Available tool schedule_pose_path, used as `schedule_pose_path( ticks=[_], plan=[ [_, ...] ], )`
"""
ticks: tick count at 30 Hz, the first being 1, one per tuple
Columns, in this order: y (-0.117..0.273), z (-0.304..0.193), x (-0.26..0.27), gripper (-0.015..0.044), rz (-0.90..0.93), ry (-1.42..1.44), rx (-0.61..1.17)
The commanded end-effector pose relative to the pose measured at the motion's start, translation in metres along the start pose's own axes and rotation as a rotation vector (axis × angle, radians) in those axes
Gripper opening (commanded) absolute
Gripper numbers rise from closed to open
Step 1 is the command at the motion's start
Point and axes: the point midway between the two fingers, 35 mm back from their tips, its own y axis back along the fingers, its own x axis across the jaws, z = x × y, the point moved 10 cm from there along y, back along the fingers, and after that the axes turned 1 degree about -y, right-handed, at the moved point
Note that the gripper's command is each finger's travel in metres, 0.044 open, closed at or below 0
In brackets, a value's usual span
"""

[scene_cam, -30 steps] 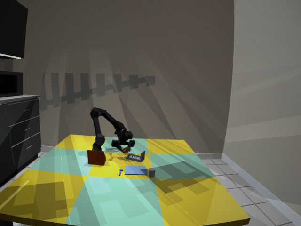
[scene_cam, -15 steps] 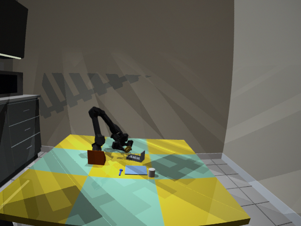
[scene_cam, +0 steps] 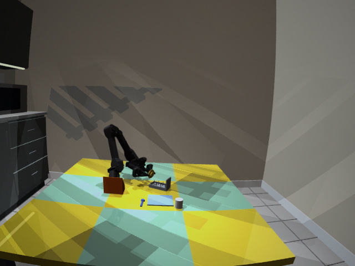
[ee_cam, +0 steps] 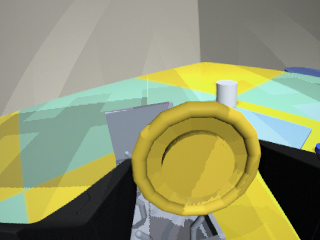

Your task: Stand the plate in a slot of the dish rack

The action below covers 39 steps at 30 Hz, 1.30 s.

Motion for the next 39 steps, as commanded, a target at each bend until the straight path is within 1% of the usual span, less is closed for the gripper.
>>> schedule_pose_path(
  ticks=[1, 8, 19, 33, 39],
  plan=[
    [0.007, -0.004, -0.004, 0.0, 0.077, -0.015, -0.049],
    [0.016, -0.01, -0.011, 0.0, 0.19, -0.041, -0.112],
    [0.016, -0.011, -0.011, 0.0, 0.193, -0.041, -0.114],
    [-0.004, -0.035, -0.007, 0.0, 0.193, -0.044, -0.11],
    [-0.008, -0.037, -0.007, 0.0, 0.194, -0.046, -0.11]
  ],
)
